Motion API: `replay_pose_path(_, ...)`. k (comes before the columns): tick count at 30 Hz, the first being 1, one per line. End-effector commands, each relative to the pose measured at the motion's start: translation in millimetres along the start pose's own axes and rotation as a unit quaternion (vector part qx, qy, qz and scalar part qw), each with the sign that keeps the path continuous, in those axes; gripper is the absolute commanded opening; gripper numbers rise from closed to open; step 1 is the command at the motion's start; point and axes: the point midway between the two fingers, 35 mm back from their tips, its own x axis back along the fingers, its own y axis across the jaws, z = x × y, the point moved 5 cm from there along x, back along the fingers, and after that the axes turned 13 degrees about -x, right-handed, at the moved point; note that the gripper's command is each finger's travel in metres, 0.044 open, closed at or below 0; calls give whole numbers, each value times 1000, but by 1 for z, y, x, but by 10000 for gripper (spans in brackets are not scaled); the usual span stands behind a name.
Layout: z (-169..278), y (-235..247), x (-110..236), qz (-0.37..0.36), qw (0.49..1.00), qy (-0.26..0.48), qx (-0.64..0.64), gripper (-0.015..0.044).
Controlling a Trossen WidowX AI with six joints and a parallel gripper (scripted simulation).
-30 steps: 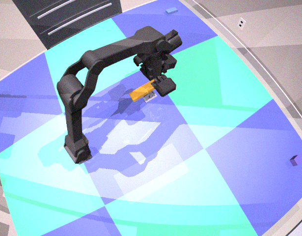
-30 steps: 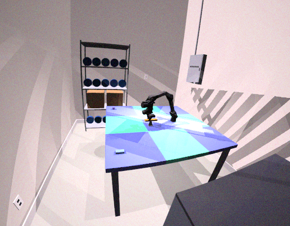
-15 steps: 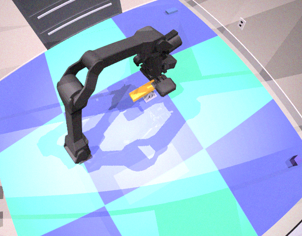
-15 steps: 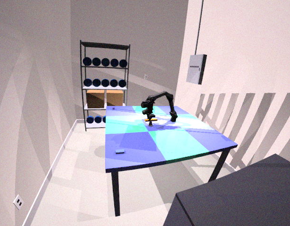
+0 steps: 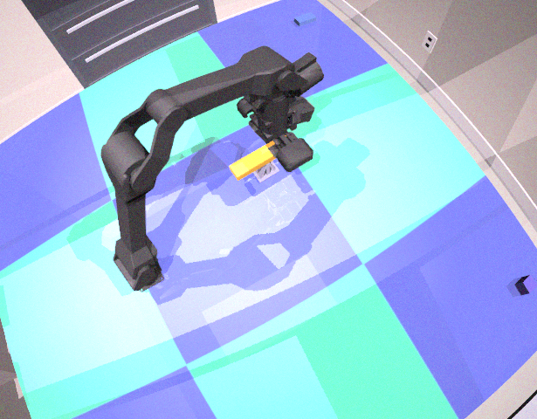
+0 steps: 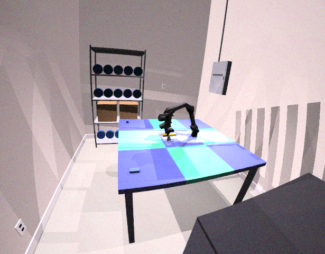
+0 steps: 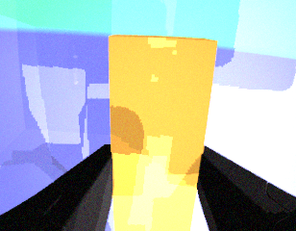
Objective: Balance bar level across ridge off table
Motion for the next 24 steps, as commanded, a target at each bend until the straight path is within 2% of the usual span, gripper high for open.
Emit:
replay_pose_path(1, 0, 0, 0, 0, 1000, 0, 0, 0)
replay_pose_path(4, 0, 0, 0, 0, 1000, 0, 0, 0)
replay_pose_path(10, 0, 0, 0, 0, 1000, 0, 0, 157)
replay_pose_path(11, 0, 0, 0, 0, 1000, 0, 0, 167)
replay_pose_path(24, 0, 0, 0, 0, 1000, 0, 0, 167)
